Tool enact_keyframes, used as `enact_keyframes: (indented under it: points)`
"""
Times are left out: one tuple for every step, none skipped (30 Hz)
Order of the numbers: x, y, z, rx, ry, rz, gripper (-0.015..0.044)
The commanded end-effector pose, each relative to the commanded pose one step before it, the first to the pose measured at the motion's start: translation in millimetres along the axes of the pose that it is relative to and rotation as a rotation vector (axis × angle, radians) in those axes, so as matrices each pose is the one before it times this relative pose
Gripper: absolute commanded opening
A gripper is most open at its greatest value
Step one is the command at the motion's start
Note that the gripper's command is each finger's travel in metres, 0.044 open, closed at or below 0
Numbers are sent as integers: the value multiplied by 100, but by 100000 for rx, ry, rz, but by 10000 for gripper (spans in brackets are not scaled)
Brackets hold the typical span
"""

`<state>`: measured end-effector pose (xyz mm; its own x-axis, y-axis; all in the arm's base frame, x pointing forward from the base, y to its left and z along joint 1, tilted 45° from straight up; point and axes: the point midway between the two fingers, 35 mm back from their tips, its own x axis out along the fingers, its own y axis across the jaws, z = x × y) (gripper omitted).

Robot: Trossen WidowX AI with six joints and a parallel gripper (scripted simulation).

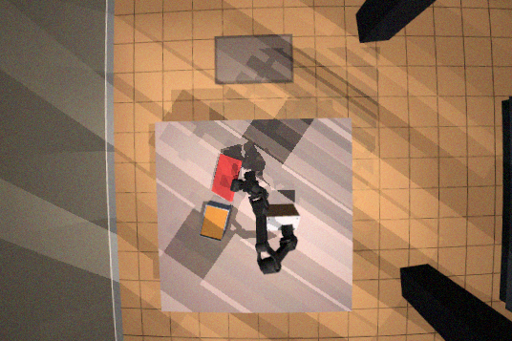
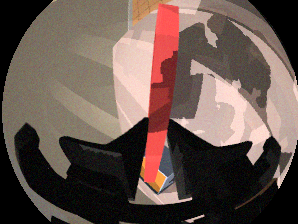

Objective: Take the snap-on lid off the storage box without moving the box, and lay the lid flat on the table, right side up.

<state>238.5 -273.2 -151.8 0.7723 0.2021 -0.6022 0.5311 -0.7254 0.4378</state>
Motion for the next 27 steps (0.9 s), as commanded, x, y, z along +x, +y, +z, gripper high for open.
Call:
enact_keyframes:
  points:
    - [80, -75, 50, 377, -123, 514, 0]
    - [52, -62, -1, 1, 2, 1, 0]
    - [52, -62, -1, 1, 2, 1, 0]
    - [52, -62, -1, 1, 2, 1, 0]
    - [52, -62, -1, 1, 2, 1, 0]
    - [52, -62, -1, 1, 2, 1, 0]
    - [52, -62, -1, 1, 2, 1, 0]
    - [52, -62, -1, 1, 2, 1, 0]
    - [52, -62, -1, 1, 2, 1, 0]
    - [52, -62, -1, 1, 2, 1, 0]
    - [52, -62, -1, 1, 2, 1, 0]
    - [52, -62, -1, 1, 2, 1, 0]
    - [52, -62, -1, 1, 2, 1, 0]
    - [52, -62, -1, 1, 2, 1, 0]
    - [52, -62, -1, 1, 2, 1, 0]
    - [52, -62, -1, 1, 2, 0, 0]
    - [52, -62, -1, 1, 2, 0, 0]
    - [52, -62, -1, 1, 2, 0, 0]
    - [52, -62, -1, 1, 2, 0, 0]
    - [52, -62, -1, 1, 2, 0, 0]
    - [52, -62, -1, 1, 2, 0, 0]
    - [52, -62, -1, 1, 2, 0, 0]
    - [52, -62, -1, 1, 2, 0, 0]
    - [52, -62, -1, 1, 2, 0, 0]
    - [52, -62, -1, 1, 2, 0, 0]
    - [52, -62, -1, 1, 2, 0, 0]
    - [52, -62, -1, 1, 2, 0, 0]
